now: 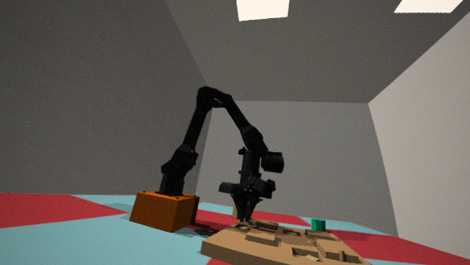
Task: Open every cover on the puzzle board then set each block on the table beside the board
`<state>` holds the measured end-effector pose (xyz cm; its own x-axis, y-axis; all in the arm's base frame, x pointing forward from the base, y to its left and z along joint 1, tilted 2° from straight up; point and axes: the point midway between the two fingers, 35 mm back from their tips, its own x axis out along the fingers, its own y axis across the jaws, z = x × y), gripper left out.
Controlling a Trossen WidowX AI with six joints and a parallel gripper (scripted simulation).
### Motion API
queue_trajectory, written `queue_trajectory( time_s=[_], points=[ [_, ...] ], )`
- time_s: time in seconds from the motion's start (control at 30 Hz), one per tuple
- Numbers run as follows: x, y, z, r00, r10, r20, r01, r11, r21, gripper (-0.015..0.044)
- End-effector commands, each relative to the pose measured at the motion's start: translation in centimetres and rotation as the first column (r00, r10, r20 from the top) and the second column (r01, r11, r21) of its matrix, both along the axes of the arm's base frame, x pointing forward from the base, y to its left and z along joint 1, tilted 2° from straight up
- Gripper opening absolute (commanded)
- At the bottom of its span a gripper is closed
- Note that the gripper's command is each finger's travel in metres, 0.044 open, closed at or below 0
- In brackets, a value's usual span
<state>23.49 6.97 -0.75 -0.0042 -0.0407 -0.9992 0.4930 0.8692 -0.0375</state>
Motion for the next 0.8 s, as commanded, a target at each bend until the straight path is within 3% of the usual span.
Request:
queue_trajectory(
  time_s=[0.0,0.23,0.77],
  points=[
    [0.5,0.2,2.1,1.000,-0.003,0.019,0.003,1.000,0.008,0.0144],
    [0.3,0.3,4.7,1.000,-0.005,0.020,0.005,1.000,0.010,0.0144],
    [0.4,0.2,1.2,1.000,-0.005,0.020,0.005,1.000,0.009,0.0144]
  ],
)
